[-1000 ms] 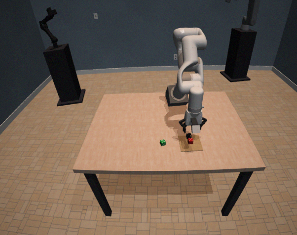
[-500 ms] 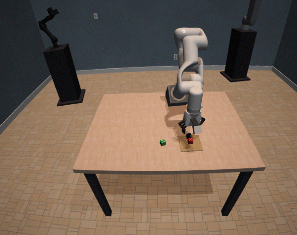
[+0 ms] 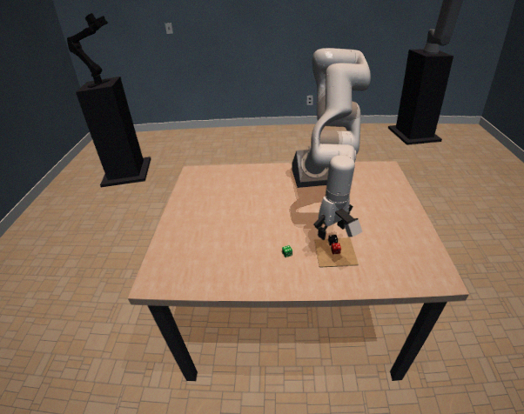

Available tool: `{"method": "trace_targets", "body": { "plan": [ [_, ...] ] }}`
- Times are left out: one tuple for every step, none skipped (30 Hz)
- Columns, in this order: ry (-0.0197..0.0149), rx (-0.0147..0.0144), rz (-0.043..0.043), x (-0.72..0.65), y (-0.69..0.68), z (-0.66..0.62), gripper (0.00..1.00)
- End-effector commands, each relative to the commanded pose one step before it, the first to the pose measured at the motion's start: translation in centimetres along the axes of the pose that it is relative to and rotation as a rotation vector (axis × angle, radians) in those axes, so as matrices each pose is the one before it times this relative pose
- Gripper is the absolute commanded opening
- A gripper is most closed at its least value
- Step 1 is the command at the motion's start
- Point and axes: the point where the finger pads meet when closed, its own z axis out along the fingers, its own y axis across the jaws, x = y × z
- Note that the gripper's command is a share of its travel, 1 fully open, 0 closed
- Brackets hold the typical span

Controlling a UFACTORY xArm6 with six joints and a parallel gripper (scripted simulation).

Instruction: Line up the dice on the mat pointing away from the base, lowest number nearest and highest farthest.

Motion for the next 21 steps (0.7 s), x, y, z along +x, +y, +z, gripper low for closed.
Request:
{"method": "trace_targets", "body": {
  "plan": [
    [0.01331,0.02878,-0.11203,-0.146,0.484,0.025,1.00],
    [0.00000,0.00000,0.00000,0.000,0.000,0.000,1.00],
    [-0.00185,0.00181,-0.04774,-0.145,0.177,0.039,1.00],
    [-0.00169,0.00192,-0.04924,-0.158,0.176,0.039,1.00],
    [-0.00150,0.00198,-0.04988,-0.169,0.170,0.038,1.00],
    [-0.00002,0.00003,-0.00079,-0.003,0.003,0.001,1.00],
    [-0.00112,0.00172,-0.04310,-0.154,0.140,0.032,1.00],
    [-0.00021,0.00036,-0.00894,-0.033,0.028,0.007,1.00],
    [-0.00109,0.00205,-0.05167,-0.194,0.158,0.037,1.00],
    [-0.00003,0.00007,-0.00167,-0.007,0.005,0.001,1.00],
    [-0.00091,0.00213,-0.05456,-0.214,0.156,0.038,1.00],
    [-0.00040,0.00117,-0.03047,-0.124,0.081,0.020,1.00],
    [-0.00028,0.00095,-0.02524,-0.105,0.064,0.017,1.00],
    [-0.00029,0.00118,-0.03194,-0.135,0.078,0.020,1.00],
    [-0.00017,0.00089,-0.02483,-0.107,0.057,0.016,1.00],
    [-0.00017,0.00123,-0.03520,-0.154,0.077,0.021,1.00],
    [-0.00006,0.00076,-0.02255,-0.101,0.046,0.013,1.00],
    [0.00000,0.00000,0.00000,0.000,0.000,0.000,1.00],
    [0.00000,0.00000,0.00000,0.000,0.000,0.000,1.00],
    [-0.00002,0.00188,-0.05865,-0.266,0.114,0.034,1.00],
    [0.00018,0.00172,-0.05853,-0.272,0.098,0.032,1.00]
  ]
}}
